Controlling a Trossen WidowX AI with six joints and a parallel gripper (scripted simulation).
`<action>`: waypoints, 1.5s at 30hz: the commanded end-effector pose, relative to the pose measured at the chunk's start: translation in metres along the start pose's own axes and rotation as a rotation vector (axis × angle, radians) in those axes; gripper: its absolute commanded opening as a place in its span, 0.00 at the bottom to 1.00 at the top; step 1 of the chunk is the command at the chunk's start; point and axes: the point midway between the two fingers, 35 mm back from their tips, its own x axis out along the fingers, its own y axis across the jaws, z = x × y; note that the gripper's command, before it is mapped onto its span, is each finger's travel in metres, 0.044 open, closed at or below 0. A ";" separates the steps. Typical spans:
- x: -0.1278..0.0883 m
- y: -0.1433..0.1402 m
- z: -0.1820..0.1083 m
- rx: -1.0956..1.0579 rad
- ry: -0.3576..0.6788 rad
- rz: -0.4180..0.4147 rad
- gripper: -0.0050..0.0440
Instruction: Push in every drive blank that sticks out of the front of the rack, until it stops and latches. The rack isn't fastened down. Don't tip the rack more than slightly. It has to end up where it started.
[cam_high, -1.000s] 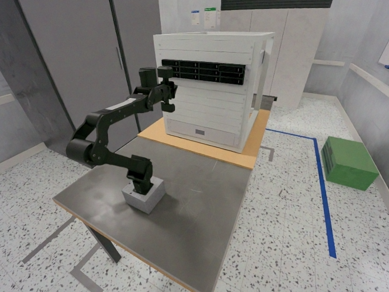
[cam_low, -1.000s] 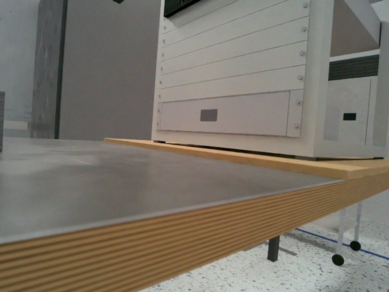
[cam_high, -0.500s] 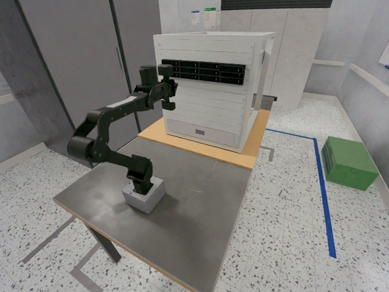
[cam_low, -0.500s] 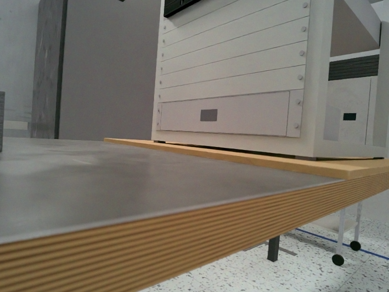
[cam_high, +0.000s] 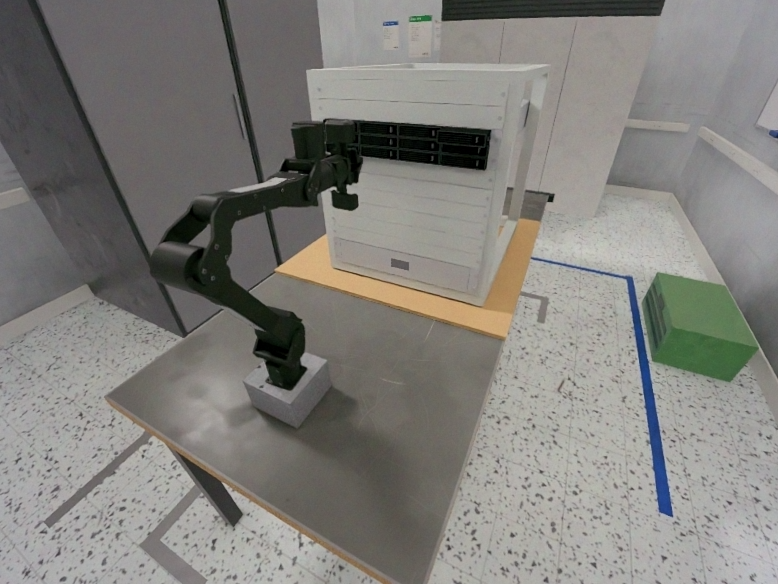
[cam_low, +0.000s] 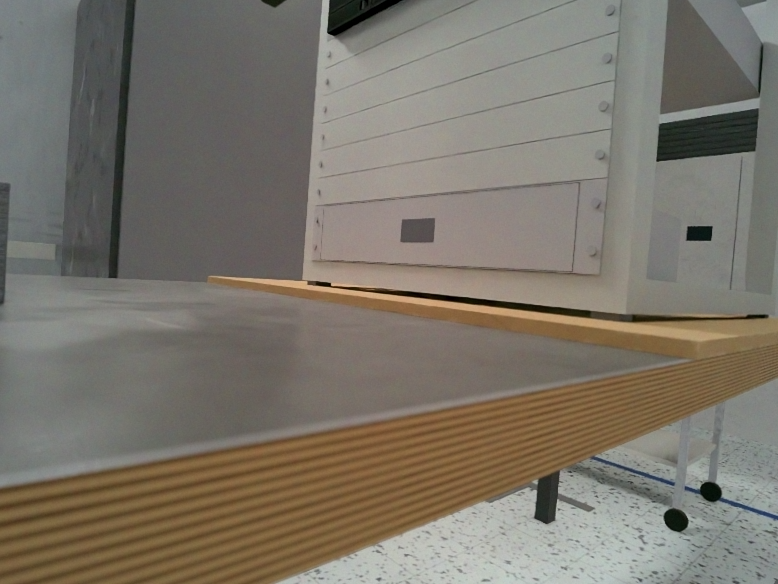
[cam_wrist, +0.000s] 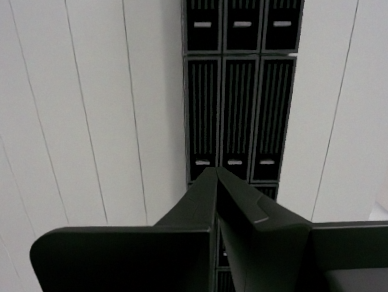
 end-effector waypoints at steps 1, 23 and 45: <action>0.011 -0.012 -0.001 -0.001 0.001 -0.024 0.00; 0.037 -0.012 -0.001 -0.001 0.001 -0.024 0.00; 0.040 -0.010 -0.002 -0.001 0.001 -0.024 0.00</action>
